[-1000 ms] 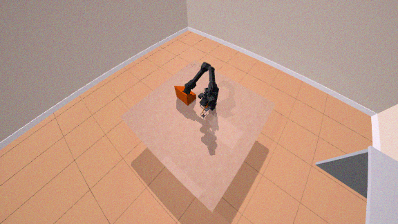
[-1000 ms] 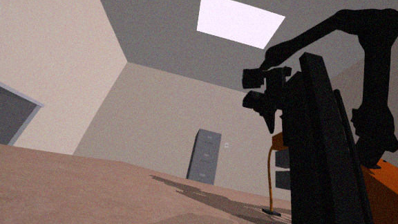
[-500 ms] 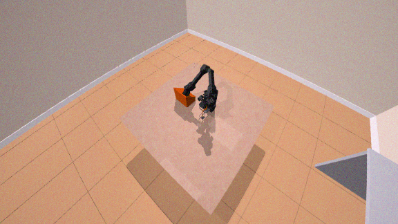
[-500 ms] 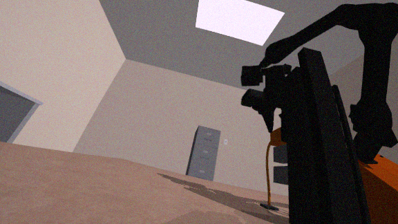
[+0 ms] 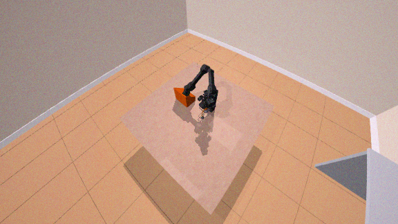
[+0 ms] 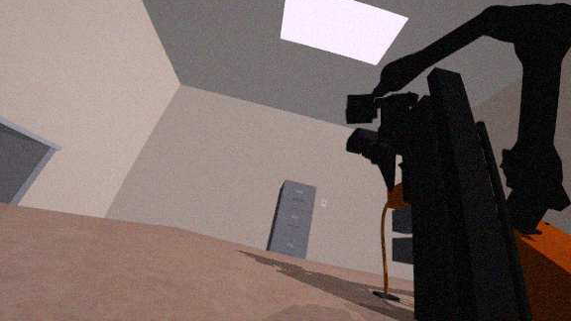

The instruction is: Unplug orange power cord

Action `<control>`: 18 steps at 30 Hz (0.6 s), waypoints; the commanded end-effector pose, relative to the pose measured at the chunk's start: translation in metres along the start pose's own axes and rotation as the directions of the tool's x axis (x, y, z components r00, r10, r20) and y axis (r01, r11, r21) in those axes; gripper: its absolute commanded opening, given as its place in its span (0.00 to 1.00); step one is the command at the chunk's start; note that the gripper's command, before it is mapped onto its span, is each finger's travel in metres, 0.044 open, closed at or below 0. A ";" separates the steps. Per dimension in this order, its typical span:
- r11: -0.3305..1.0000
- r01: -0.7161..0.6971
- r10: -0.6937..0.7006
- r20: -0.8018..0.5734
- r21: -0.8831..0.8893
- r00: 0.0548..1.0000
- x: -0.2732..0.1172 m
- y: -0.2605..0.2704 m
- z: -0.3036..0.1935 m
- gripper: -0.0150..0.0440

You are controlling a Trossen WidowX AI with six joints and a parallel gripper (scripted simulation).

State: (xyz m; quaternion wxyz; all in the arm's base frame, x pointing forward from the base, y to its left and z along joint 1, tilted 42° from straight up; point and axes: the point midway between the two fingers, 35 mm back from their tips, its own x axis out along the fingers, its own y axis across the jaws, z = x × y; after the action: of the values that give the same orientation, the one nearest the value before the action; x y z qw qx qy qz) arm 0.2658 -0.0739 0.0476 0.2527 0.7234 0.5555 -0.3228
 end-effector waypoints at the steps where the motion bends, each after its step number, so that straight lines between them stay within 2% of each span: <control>1: 1.000 -0.002 0.002 -0.001 -0.002 1.000 0.000 0.000 0.000 0.27; 18: 1.000 -0.001 0.001 0.002 0.001 1.000 -0.001 0.002 0.022 0.25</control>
State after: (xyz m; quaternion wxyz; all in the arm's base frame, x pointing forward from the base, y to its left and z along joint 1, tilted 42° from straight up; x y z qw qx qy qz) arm 0.2662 -0.0741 0.0444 0.2453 0.7285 0.5616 -0.3061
